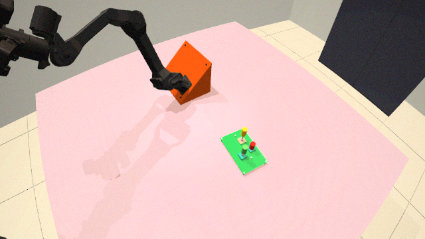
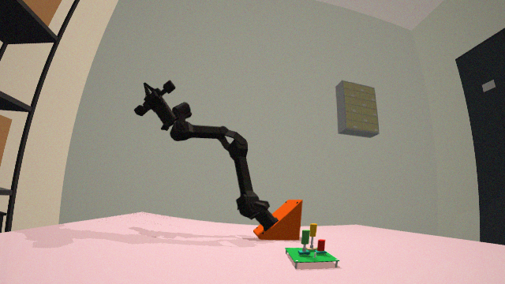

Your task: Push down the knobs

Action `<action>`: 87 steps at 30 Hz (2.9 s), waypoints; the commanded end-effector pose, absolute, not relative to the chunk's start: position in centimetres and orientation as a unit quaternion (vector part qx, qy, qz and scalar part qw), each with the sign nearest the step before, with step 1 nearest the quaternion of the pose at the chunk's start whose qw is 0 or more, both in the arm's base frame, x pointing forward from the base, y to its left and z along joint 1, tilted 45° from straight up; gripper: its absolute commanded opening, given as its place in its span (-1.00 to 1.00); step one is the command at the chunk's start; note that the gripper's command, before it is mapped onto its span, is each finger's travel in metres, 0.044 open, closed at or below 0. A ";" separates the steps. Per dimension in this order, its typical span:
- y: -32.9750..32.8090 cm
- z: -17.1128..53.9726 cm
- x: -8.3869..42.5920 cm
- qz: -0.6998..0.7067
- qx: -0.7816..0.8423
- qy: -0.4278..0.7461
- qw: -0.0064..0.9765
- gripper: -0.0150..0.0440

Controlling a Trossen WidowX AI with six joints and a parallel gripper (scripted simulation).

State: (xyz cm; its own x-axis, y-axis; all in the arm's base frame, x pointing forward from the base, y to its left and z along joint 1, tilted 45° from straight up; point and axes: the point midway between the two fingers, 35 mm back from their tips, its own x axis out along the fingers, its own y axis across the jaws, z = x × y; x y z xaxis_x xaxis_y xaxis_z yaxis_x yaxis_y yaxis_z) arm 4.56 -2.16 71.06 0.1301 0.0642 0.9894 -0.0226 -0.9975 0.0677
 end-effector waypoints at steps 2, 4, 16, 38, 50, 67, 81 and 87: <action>-4.1 70.7 6.3 0.645 0.764 0.020 -0.017 -0.49; -4.9 70.6 7.1 0.638 0.768 0.026 -0.044 -0.49; -7.1 69.6 10.8 0.602 0.782 0.063 -0.151 -0.49; -11.2 65.1 22.1 0.458 0.781 0.095 -0.414 -0.49; -10.4 62.6 26.8 0.394 0.772 0.107 -0.488 -0.49; -8.1 56.7 35.2 0.258 0.744 0.104 -0.608 -0.49; -5.3 48.7 42.1 0.118 0.643 0.042 -0.756 -0.49; -2.6 43.9 44.8 0.046 0.600 -0.002 -0.798 -0.49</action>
State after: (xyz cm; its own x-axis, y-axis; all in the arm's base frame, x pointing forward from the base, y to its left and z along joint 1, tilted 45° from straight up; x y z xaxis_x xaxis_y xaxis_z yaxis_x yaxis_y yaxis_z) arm 43.61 -3.83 46.09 0.9872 -0.0954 0.1277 0.1456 0.2135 -0.9660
